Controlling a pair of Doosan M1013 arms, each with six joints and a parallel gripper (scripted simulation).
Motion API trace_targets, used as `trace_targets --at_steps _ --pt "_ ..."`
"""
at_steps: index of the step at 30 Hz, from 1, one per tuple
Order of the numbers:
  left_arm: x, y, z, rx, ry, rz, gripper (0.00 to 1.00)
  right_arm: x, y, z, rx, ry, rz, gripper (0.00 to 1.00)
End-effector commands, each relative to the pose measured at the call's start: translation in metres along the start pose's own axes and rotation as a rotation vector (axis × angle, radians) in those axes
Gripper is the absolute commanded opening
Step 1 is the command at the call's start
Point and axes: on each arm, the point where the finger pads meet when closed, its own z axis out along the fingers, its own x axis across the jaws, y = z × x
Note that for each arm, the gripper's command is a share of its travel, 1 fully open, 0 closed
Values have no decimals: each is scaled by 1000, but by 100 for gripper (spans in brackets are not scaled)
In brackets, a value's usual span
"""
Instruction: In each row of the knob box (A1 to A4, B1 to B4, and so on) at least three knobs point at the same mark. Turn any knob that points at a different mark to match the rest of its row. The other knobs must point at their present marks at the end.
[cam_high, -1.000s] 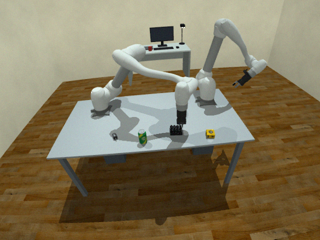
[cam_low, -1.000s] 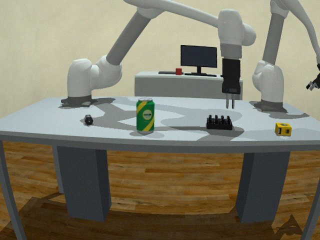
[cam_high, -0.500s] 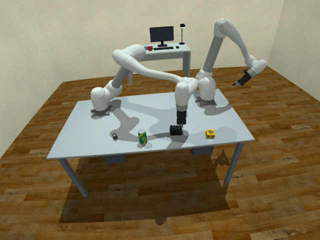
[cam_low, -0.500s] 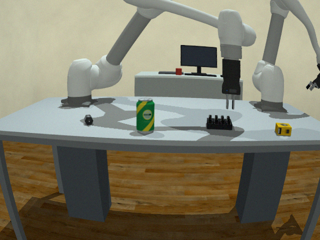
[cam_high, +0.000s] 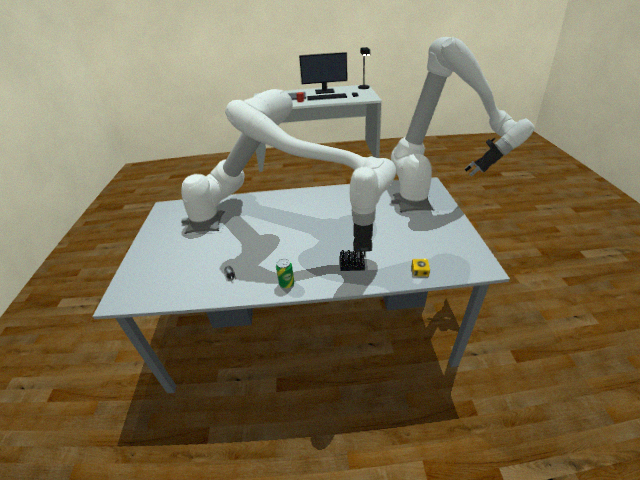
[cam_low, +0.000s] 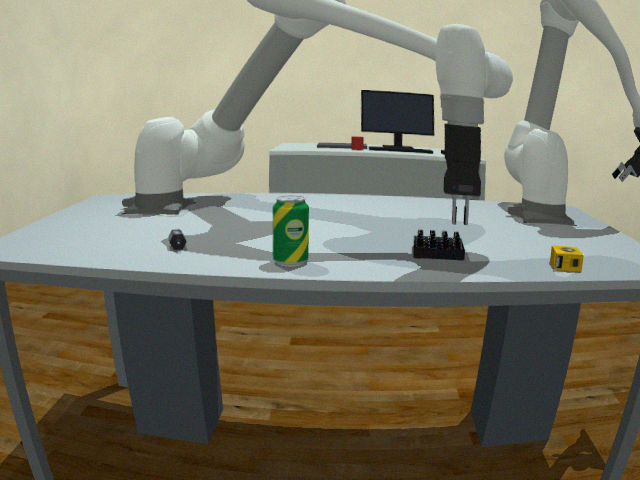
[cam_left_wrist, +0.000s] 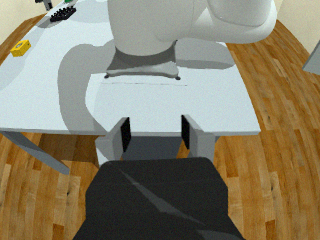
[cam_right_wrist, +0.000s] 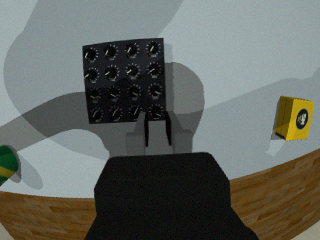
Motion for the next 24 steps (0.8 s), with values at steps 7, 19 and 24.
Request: trace_targets --at_steps 7,19,24 --pt "0 0 0 -1 0 0 100 0 0 9 0 2 0 46" --pt "0 0 0 -1 0 0 100 1 0 22 0 2 0 46" --pt "0 0 0 -1 0 0 100 1 0 25 0 2 0 46"
